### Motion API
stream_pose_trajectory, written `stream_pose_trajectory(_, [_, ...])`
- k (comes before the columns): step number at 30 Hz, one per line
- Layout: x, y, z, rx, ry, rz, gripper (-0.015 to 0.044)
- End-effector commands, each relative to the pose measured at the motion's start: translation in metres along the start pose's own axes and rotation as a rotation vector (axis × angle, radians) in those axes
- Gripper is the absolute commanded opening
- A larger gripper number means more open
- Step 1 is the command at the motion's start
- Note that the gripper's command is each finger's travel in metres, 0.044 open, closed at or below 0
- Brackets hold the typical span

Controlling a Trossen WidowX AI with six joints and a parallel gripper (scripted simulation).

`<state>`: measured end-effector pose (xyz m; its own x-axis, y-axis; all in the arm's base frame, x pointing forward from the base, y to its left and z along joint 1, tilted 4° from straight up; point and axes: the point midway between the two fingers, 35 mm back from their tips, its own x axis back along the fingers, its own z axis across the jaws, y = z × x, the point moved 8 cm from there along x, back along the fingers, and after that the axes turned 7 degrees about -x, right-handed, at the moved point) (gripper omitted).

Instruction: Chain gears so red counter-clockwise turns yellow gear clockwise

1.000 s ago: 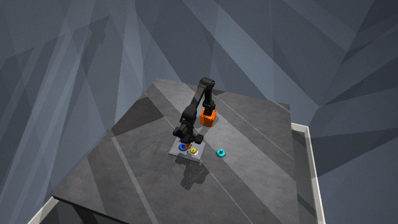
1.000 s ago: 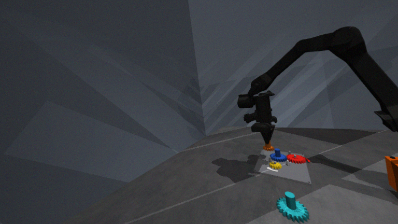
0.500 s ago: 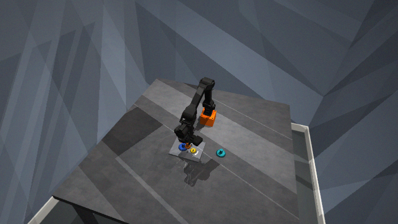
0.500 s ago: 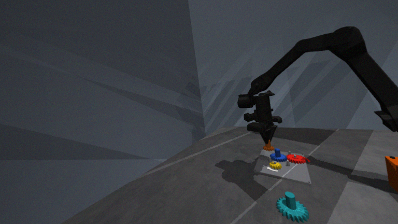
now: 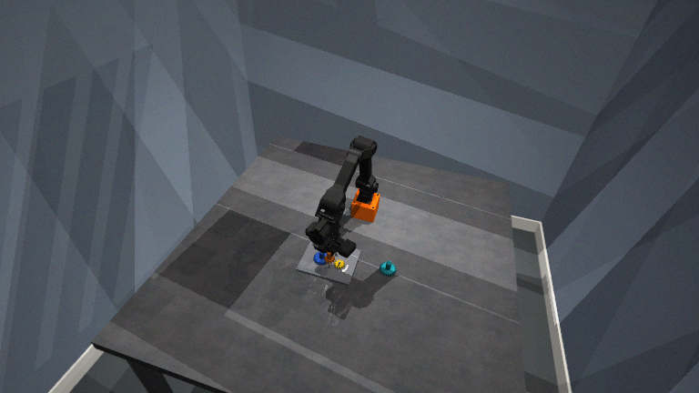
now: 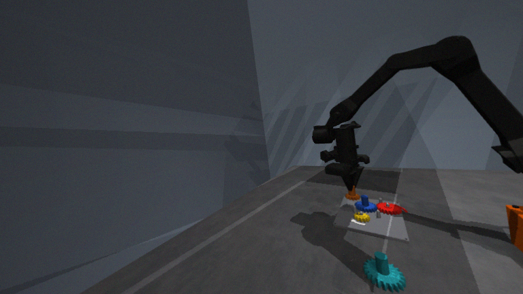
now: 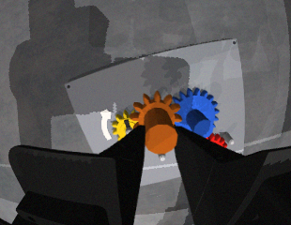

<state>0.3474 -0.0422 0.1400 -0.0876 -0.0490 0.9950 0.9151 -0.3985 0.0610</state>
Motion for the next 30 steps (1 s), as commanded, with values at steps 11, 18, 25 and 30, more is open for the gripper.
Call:
stream_pose_trajectory(11, [-0.021, -0.001, 0.000, -0.021, 0.002, 0.007, 0.0000])
stream_pose_trajectory(18, [-0.032, -0.001, 0.000, -0.194, 0.002, 0.007, 0.0000])
stream_pose_trajectory(25, [-0.040, -0.002, 0.000, -0.350, 0.001, 0.007, 0.0000])
stream_pose_trajectory(30, [-0.038, -0.001, 0.000, -0.367, 0.001, 0.007, 0.0000])
